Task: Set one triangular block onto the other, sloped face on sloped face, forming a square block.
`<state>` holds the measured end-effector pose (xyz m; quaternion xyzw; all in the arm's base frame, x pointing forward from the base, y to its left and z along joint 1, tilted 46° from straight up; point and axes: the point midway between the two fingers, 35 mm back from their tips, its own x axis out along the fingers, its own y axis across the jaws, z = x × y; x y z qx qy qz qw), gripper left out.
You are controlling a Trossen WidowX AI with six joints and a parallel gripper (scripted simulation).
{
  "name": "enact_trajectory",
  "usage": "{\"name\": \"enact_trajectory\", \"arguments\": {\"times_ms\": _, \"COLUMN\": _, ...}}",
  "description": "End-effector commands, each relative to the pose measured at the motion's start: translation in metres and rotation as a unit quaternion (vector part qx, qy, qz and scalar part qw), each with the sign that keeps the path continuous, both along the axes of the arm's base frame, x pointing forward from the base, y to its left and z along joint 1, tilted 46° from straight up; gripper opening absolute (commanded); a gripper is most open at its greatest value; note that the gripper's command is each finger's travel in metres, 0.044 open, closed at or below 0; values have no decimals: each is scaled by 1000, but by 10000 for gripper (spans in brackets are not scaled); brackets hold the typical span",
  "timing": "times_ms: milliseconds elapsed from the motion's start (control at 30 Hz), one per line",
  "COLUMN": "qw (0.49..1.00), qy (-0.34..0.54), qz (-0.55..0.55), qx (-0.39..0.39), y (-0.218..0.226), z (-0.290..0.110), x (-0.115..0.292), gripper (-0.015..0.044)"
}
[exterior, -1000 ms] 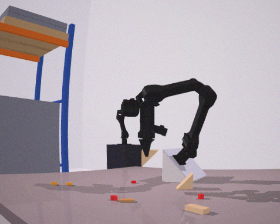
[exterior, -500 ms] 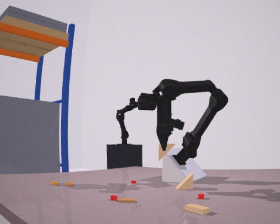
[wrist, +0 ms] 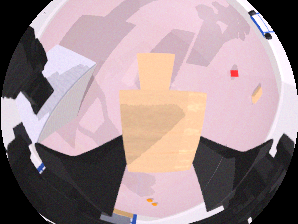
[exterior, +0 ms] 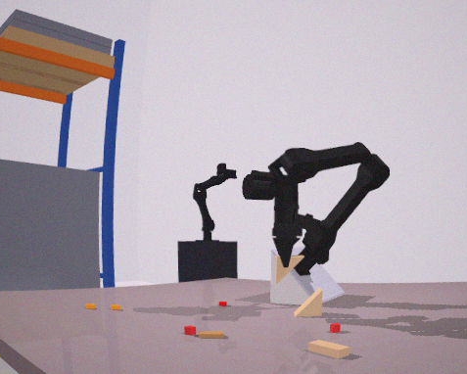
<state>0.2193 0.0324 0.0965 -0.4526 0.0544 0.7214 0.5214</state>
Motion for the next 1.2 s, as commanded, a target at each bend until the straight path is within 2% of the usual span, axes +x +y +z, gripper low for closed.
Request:
{"name": "enact_trajectory", "arguments": {"times_ms": 0, "qw": 1000, "qy": 2, "qz": -2, "qx": 3, "y": 15, "z": -6, "x": -6, "gripper": 0}}
{"name": "enact_trajectory", "arguments": {"times_ms": 500, "qw": 1000, "qy": 2, "qz": -2, "qx": 7, "y": 60, "z": -25, "x": -25, "gripper": 0}}
{"name": "enact_trajectory", "arguments": {"times_ms": 1167, "qw": 1000, "qy": 0, "qz": -5, "qx": 8, "y": 61, "z": -24, "x": -26, "gripper": 0}}
